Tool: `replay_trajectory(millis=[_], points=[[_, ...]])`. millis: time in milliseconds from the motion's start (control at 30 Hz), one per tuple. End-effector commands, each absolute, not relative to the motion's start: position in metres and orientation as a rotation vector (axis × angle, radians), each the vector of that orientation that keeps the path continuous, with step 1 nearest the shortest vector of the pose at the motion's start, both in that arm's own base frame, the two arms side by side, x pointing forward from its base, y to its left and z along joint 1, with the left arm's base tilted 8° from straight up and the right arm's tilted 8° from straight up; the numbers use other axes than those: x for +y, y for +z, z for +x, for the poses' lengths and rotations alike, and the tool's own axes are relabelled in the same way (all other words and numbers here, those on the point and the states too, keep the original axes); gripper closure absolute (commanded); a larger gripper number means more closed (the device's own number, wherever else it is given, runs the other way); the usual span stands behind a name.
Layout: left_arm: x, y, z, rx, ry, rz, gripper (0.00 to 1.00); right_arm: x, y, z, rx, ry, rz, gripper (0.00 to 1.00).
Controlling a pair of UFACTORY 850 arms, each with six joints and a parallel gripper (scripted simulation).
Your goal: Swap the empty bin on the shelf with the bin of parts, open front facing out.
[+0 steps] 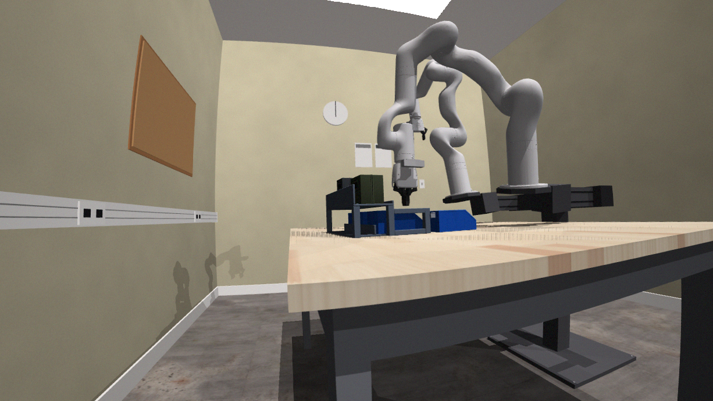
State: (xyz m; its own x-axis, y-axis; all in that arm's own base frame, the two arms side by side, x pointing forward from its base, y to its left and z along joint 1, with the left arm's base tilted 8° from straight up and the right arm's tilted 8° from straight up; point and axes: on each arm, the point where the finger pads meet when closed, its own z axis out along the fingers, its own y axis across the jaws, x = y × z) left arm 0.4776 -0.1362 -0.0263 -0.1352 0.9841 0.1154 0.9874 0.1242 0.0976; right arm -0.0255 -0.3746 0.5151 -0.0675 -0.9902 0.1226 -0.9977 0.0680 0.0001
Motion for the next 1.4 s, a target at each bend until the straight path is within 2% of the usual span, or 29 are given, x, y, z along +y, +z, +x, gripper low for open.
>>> replay_trajectory(millis=[0,1367], points=[[-0.137,-0.024,0.478,-2.329,-0.216,-2.043,1.0,-0.375,0.516,-0.026,-2.227,0.13,2.08,0.0],[-0.158,0.005,0.348,-2.328,-0.216,-2.042,1.0,-0.375,0.516,-0.026,-2.227,0.13,2.08,0.0]])
